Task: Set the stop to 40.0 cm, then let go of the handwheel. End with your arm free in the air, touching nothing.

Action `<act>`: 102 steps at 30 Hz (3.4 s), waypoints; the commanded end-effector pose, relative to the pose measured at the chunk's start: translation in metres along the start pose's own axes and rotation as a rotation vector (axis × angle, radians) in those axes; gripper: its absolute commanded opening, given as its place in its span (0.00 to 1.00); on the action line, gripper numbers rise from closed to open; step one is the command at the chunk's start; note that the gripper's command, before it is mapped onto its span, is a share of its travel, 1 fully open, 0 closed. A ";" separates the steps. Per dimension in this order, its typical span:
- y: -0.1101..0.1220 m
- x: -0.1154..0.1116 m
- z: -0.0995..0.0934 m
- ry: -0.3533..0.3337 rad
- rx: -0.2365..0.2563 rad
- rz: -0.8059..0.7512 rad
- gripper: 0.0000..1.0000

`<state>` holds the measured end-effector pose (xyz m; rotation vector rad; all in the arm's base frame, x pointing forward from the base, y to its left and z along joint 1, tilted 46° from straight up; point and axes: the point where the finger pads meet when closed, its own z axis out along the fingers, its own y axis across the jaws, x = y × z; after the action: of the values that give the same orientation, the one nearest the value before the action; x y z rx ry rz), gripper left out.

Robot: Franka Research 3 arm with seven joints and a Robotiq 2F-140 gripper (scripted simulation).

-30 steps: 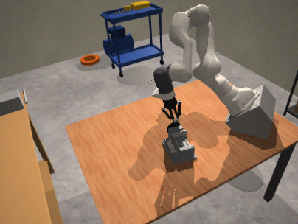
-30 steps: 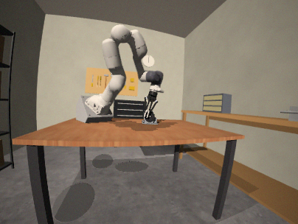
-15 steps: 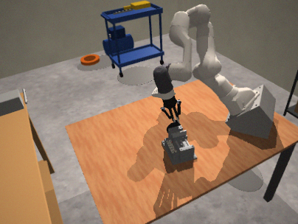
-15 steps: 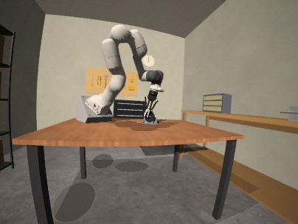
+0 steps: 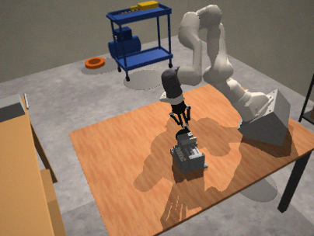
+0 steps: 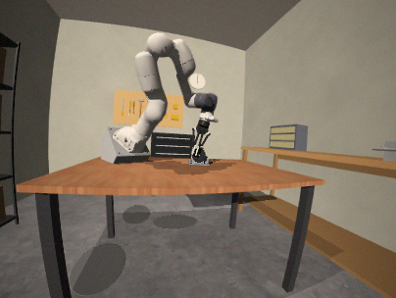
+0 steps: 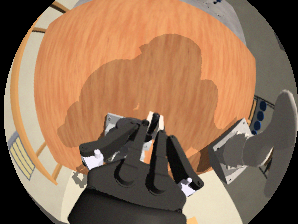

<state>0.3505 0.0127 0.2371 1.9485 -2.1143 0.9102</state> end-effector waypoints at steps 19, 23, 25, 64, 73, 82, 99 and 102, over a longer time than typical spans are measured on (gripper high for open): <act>0.003 0.000 0.000 -0.001 -0.010 -0.002 0.04; 0.003 0.000 0.000 -0.001 -0.010 -0.002 0.04; 0.003 0.000 0.000 -0.001 -0.010 -0.002 0.04; -0.038 0.000 -0.023 -0.001 -0.010 -0.002 0.04; -0.051 0.000 -0.017 -0.001 -0.010 -0.002 0.04; -0.060 0.000 -0.006 -0.001 -0.010 -0.002 0.04; -0.063 0.000 0.001 -0.001 -0.010 -0.002 0.04; -0.063 0.000 0.001 -0.001 -0.010 -0.002 0.04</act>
<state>0.4118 0.0155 0.2627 1.9525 -2.1142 0.9054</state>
